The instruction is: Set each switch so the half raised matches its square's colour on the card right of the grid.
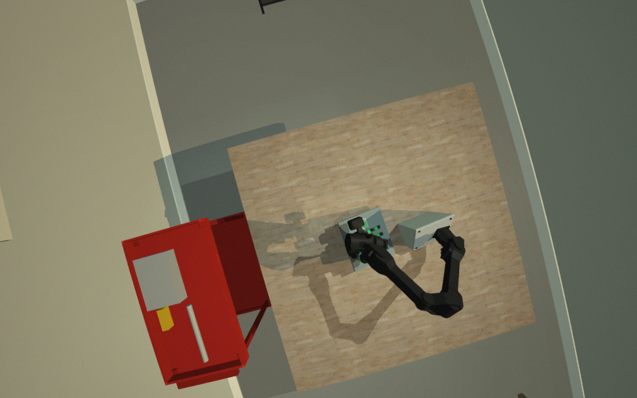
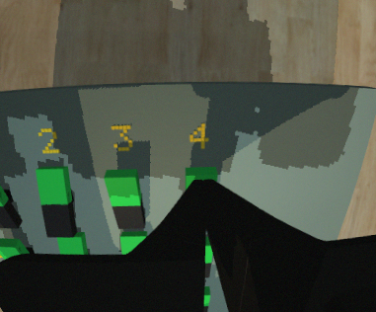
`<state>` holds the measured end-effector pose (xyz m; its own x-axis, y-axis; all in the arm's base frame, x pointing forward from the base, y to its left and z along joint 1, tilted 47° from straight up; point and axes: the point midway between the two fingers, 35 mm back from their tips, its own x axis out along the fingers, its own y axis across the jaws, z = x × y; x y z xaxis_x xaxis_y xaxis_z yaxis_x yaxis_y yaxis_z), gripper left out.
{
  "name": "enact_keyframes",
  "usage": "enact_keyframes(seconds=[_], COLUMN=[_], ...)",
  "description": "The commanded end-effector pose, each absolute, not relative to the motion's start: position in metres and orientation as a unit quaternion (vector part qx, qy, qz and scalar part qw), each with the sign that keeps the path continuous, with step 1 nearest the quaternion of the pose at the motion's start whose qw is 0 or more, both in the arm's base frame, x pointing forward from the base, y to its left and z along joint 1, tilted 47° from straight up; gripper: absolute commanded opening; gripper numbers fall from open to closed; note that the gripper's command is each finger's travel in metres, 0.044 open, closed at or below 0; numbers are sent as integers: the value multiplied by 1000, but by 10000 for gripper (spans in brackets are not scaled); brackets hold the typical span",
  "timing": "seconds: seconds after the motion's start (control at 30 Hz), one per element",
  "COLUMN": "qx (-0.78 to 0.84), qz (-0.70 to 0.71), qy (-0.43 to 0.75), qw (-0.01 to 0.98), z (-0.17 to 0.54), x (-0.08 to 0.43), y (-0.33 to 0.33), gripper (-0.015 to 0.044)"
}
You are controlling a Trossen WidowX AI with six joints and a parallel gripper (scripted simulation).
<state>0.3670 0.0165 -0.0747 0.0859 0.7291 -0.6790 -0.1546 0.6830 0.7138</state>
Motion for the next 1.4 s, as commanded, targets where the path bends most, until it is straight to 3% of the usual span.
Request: enact_keyframes(seconds=[0.0, 0.97, 1.13, 1.37], qx=[243, 243, 246, 247], qz=[317, 317, 313, 313], qy=[596, 596, 589, 588], qw=[696, 696, 704, 704], z=[-75, -77, -37, -26], x=[367, 368, 360, 348], y=[17, 20, -26, -20], gripper=[0, 0, 0, 0])
